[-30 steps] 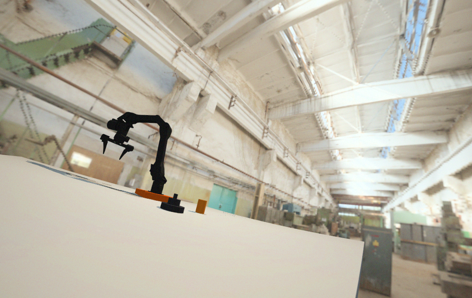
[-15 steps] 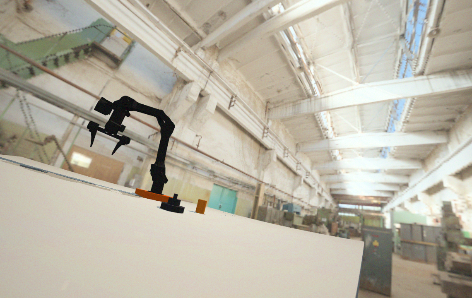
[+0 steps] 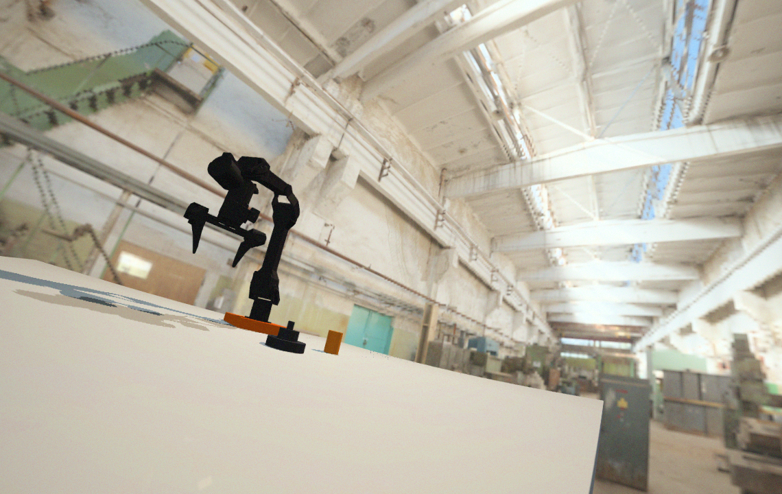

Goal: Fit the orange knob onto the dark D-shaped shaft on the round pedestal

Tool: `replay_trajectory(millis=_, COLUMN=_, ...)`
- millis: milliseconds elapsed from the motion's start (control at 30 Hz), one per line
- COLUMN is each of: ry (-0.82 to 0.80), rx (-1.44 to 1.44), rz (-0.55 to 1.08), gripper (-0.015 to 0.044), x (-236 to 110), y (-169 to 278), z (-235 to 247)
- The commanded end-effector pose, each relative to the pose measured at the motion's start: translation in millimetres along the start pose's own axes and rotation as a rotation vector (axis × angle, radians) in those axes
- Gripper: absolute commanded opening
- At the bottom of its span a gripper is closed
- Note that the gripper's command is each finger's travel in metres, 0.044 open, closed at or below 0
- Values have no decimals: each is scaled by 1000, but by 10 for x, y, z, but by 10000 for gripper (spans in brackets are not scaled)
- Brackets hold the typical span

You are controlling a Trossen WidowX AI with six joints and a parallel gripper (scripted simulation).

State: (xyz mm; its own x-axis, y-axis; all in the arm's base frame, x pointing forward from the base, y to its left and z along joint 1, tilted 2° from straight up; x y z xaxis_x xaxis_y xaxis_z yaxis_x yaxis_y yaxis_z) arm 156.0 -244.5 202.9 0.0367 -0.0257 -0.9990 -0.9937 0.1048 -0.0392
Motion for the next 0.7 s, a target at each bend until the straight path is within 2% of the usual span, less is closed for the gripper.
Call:
replay_trajectory(millis=0, ry=7, rx=-10, rz=1, gripper=440, x=3, y=-298, z=327)
replay_trajectory(millis=333, ry=-14, rx=-17, rz=10, gripper=440, x=94, y=-907, z=1543)
replay_trajectory(millis=667, ry=-22, rx=-21, rz=30, gripper=440, x=168, y=-887, z=2888)
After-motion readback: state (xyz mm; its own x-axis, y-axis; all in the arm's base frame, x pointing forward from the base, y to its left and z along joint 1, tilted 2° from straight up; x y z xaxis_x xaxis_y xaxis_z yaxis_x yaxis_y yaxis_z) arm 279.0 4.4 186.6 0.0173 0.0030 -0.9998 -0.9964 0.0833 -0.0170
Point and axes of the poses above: the point midway between the two fingers, 35 mm back from their tips, its own x axis out along the fingers, its own z axis across the jaws, y = z × x, the point moved 5 cm from there along -x, back along the fingers, and after that the axes turned 2 degrees about -x, right-handed, at the moved point
